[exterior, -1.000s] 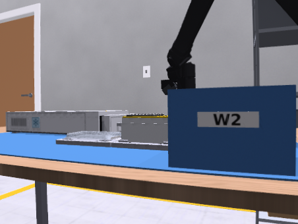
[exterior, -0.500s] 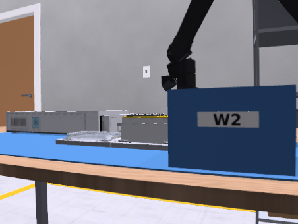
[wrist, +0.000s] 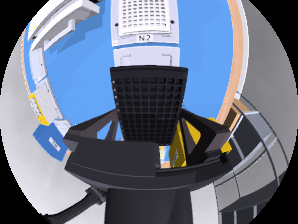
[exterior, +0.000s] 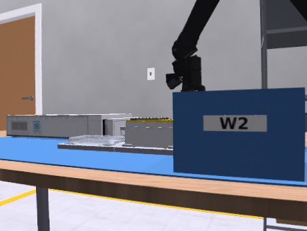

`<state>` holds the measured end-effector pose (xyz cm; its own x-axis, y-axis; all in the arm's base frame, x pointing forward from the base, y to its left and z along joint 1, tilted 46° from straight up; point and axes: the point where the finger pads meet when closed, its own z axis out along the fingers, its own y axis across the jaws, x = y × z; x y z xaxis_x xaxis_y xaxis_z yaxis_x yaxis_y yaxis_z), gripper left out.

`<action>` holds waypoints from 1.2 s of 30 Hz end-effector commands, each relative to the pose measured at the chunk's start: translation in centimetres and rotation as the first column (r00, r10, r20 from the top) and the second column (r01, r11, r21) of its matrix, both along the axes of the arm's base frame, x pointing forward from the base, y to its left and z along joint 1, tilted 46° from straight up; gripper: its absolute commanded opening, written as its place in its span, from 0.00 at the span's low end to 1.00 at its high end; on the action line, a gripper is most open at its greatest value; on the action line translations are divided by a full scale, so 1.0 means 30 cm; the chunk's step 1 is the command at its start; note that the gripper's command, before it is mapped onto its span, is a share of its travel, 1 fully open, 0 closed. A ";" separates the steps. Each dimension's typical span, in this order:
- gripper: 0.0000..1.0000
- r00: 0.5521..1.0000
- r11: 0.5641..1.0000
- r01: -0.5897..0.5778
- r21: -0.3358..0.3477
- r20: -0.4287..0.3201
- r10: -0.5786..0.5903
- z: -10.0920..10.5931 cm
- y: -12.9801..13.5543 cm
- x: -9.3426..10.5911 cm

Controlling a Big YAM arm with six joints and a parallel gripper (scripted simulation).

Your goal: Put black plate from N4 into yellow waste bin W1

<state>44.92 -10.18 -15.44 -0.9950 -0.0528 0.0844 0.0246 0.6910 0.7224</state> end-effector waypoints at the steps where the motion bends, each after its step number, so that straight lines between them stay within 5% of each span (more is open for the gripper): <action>1: 0.00 0.997 0.999 0.010 -0.034 0.080 -0.007 0.090 -0.090 0.090; 36: 0.00 0.997 0.999 0.006 -0.037 0.081 -0.003 0.190 -0.186 0.098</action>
<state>45.33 -13.23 -12.50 -0.9951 -0.0531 0.0839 0.0241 0.6904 0.7230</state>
